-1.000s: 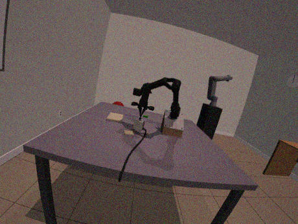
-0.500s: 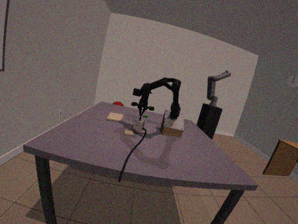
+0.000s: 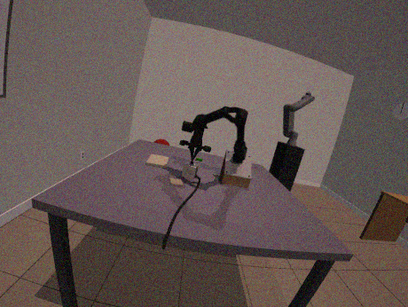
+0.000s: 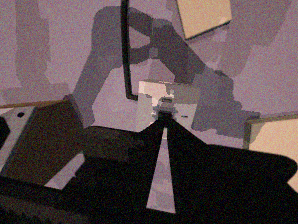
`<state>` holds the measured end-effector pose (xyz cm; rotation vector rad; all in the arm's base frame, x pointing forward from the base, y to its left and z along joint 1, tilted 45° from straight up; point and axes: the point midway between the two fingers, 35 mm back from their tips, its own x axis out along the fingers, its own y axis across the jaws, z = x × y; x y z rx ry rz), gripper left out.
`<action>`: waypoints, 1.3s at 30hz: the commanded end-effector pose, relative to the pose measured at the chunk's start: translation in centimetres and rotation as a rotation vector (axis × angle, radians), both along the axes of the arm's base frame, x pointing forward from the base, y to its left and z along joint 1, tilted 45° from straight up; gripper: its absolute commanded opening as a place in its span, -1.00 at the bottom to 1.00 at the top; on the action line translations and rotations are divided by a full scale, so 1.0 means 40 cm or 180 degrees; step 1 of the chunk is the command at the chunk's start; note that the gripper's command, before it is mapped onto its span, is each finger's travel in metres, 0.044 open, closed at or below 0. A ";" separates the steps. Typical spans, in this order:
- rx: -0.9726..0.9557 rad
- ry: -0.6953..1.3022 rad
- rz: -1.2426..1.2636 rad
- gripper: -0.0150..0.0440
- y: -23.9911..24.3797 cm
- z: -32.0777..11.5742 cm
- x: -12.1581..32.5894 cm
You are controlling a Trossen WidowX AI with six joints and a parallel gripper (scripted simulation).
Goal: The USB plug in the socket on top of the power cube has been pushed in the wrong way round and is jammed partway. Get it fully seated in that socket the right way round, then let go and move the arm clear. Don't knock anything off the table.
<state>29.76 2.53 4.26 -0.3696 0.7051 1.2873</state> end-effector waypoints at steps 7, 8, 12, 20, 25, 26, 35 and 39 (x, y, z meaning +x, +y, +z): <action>0.0010 0.0000 -0.0007 -0.49 0.003 -0.002 0.001; 0.0010 0.0000 -0.0007 -0.49 0.003 -0.003 0.001; 0.0010 0.0000 -0.0007 -0.49 0.004 -0.003 0.001; 0.0010 0.0000 -0.0007 -0.49 0.006 -0.005 0.001; 0.0010 0.0000 -0.0007 -0.49 0.007 -0.006 0.002; 0.0010 0.0000 -0.0007 -0.49 0.007 -0.006 0.002; 0.0010 0.0000 -0.0007 -0.49 0.009 -0.008 0.002; 0.0010 0.0000 -0.0007 -0.49 0.010 -0.009 0.002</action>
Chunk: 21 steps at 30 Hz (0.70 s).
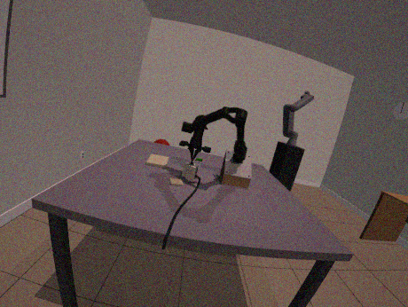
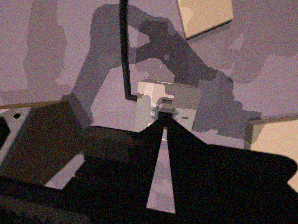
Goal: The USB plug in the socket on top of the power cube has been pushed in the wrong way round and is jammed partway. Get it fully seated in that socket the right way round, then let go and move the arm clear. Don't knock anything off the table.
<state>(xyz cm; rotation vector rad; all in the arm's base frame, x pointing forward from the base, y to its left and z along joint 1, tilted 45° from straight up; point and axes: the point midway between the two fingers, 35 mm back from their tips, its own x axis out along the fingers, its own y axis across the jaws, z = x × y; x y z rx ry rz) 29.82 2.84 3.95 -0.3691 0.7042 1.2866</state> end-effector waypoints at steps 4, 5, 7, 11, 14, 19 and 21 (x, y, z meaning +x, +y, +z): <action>0.0008 0.0002 -0.0004 -0.49 0.003 -0.002 0.001; 0.0008 0.0002 -0.0004 -0.49 0.003 -0.002 0.001; 0.0008 0.0002 -0.0004 -0.49 0.003 -0.003 0.001; 0.0008 0.0002 -0.0004 -0.49 0.004 -0.004 0.001; 0.0008 0.0002 -0.0004 -0.49 0.005 -0.004 0.001; 0.0008 0.0002 -0.0004 -0.49 0.006 -0.005 0.001; 0.0008 0.0002 -0.0004 -0.49 0.006 -0.006 0.001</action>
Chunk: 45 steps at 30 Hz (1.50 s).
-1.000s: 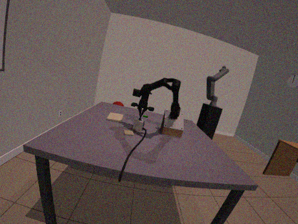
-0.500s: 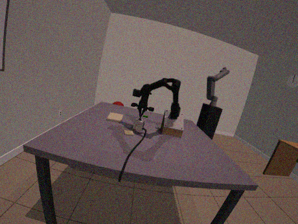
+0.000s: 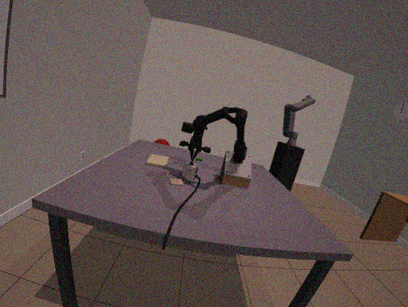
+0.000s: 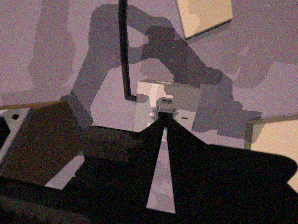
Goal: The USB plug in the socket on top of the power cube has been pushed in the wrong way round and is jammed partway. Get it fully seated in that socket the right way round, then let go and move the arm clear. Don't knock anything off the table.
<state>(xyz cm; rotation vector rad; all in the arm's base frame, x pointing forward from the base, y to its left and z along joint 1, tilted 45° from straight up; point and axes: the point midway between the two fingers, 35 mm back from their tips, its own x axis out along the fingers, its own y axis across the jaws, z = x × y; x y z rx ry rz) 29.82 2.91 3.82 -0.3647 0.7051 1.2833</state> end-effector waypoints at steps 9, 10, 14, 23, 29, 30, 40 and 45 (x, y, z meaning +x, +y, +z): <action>0.0003 -0.0004 0.0011 -0.49 0.006 -0.004 0.001; 0.0003 -0.0004 0.0011 -0.49 0.006 -0.004 0.001; 0.0003 -0.0004 0.0011 -0.49 0.006 -0.004 0.001; 0.0003 -0.0004 0.0011 -0.49 0.006 -0.004 0.001; 0.0003 -0.0004 0.0011 -0.49 0.006 -0.004 0.001; 0.0003 -0.0004 0.0011 -0.49 0.006 -0.004 0.001; 0.0007 -0.0006 -0.0015 -0.31 0.000 -0.001 0.002; 0.0007 -0.0006 -0.0015 -0.17 0.000 -0.001 0.002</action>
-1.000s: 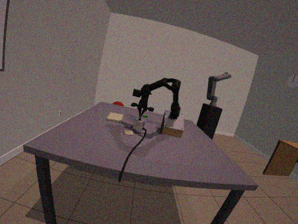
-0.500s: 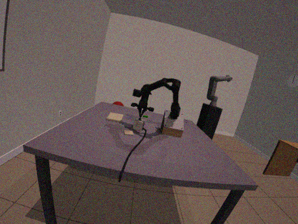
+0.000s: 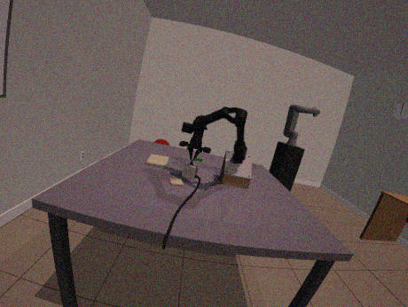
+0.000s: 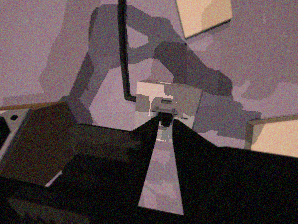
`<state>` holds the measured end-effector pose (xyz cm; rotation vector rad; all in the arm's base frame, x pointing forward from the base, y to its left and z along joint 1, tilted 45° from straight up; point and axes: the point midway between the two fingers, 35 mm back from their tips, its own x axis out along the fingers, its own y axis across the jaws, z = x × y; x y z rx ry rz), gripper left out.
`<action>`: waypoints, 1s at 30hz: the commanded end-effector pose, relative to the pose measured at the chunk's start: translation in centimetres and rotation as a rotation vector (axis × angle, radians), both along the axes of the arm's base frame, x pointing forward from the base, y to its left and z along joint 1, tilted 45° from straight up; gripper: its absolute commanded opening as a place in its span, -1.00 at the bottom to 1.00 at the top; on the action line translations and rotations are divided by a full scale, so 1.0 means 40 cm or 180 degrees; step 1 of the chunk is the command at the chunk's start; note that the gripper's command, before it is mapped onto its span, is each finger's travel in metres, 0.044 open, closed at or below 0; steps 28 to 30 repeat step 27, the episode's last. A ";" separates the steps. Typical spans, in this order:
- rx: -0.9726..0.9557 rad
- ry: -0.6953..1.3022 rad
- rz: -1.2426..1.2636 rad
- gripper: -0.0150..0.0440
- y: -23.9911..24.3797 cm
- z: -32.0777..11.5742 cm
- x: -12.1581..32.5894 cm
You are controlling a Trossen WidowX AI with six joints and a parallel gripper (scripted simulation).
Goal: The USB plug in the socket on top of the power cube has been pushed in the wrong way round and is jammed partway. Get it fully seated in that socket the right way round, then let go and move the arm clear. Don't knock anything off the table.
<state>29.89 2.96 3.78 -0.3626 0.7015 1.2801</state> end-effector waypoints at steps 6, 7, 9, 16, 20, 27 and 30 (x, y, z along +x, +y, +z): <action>-0.0002 0.0002 -0.0004 -0.17 -0.001 0.000 0.000; -0.0002 0.0002 -0.0004 -0.17 -0.001 0.000 0.000; -0.0002 0.0002 -0.0004 -0.17 -0.001 0.000 0.000; 0.0000 0.0000 -0.0004 -0.17 -0.003 0.002 0.000; -0.0001 0.0001 -0.0004 -0.17 -0.010 0.009 -0.001; -0.0002 0.0001 -0.0004 -0.17 -0.022 0.021 -0.003; -0.0002 0.0001 -0.0004 -0.17 -0.022 0.021 -0.003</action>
